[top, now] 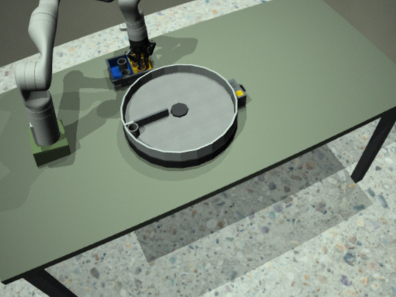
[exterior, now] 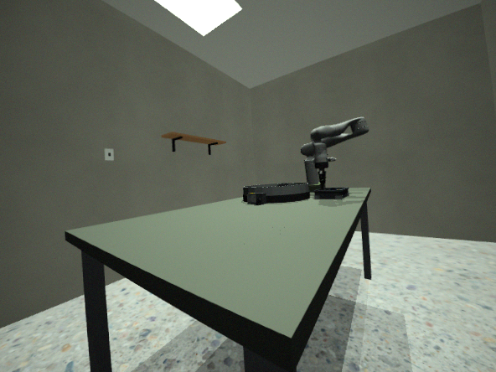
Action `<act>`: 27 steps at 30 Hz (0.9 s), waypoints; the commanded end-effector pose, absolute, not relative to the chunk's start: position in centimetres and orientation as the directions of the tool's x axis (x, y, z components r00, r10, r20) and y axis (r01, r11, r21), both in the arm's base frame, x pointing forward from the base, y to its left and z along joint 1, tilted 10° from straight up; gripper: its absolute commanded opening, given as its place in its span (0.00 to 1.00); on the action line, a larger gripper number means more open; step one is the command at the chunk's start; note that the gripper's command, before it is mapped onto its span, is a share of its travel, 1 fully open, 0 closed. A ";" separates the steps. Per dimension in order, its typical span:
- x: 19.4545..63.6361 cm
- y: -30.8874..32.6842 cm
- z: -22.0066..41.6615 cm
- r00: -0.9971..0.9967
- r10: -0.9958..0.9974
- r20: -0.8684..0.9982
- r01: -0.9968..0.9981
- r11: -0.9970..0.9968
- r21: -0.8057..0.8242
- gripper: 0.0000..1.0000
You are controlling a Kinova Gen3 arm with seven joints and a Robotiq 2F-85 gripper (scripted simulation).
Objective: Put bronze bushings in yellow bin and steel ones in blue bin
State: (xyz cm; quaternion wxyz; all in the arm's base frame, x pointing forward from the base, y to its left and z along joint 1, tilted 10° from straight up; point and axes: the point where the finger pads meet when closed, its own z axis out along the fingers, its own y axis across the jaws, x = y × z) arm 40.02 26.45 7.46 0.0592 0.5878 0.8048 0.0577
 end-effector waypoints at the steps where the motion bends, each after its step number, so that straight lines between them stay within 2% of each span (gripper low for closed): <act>1: 40.0 26.5 7.6 -0.302 0.953 -0.026 0.939 0.302 0.164 0.19; 16: 40.0 26.5 7.9 -0.303 0.953 -0.026 0.939 0.302 0.164 0.19; 21: 39.1 26.4 13.1 -0.302 0.953 -0.026 0.939 0.302 0.164 0.19; 24: 39.1 26.4 13.1 -0.302 0.953 -0.026 0.939 0.302 0.164 0.19; 27: 38.6 26.3 16.3 -0.302 0.953 -0.026 0.939 0.302 0.164 0.19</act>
